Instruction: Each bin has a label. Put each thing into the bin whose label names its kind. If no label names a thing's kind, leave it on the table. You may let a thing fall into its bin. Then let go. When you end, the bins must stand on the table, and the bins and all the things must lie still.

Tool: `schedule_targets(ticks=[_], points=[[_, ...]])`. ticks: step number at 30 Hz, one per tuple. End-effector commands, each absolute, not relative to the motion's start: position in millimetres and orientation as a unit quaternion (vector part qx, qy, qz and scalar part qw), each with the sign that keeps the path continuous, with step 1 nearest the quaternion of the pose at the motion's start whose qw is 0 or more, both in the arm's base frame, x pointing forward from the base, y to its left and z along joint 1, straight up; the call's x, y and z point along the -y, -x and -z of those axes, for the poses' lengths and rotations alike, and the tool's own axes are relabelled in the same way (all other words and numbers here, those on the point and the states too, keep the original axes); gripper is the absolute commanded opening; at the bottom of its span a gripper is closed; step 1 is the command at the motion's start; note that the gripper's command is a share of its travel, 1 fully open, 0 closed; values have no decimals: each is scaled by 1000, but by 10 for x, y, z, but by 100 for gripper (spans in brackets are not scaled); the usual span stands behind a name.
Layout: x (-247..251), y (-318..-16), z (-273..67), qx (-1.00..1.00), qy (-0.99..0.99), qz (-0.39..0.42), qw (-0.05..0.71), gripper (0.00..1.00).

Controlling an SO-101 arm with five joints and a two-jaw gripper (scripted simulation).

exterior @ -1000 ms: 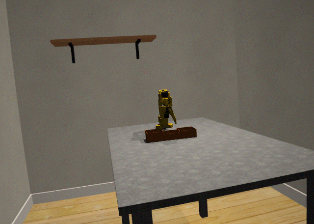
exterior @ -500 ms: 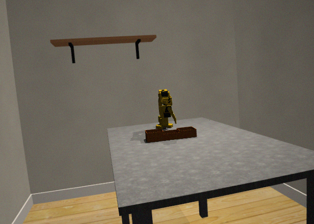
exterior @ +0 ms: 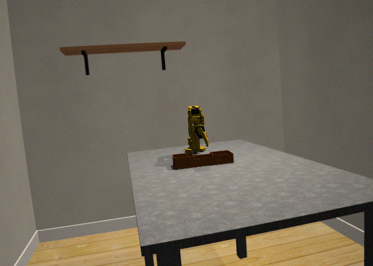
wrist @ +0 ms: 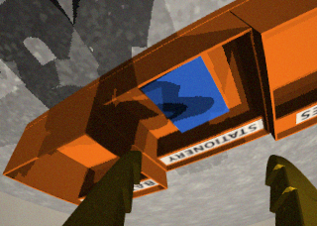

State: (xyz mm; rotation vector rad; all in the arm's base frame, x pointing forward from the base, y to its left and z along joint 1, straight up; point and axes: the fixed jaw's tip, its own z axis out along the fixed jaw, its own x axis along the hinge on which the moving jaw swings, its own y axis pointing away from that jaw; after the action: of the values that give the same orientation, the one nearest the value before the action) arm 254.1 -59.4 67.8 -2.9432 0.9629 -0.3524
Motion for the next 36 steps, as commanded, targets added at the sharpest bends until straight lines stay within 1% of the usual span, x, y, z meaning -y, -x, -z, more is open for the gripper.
schedule_targets(ticks=[1, 4, 19, 21, 36], points=[[608, -2523, -822, -366, 920, 138, 24, 30], [605, -2511, -820, -381, 914, 137, 26, 30], [539, -2313, -790, -620, 776, 103, 51, 28], [539, -2313, -790, -620, 776, 103, 51, 28], [457, -2113, -755, -829, 553, 64, 61, 26]])
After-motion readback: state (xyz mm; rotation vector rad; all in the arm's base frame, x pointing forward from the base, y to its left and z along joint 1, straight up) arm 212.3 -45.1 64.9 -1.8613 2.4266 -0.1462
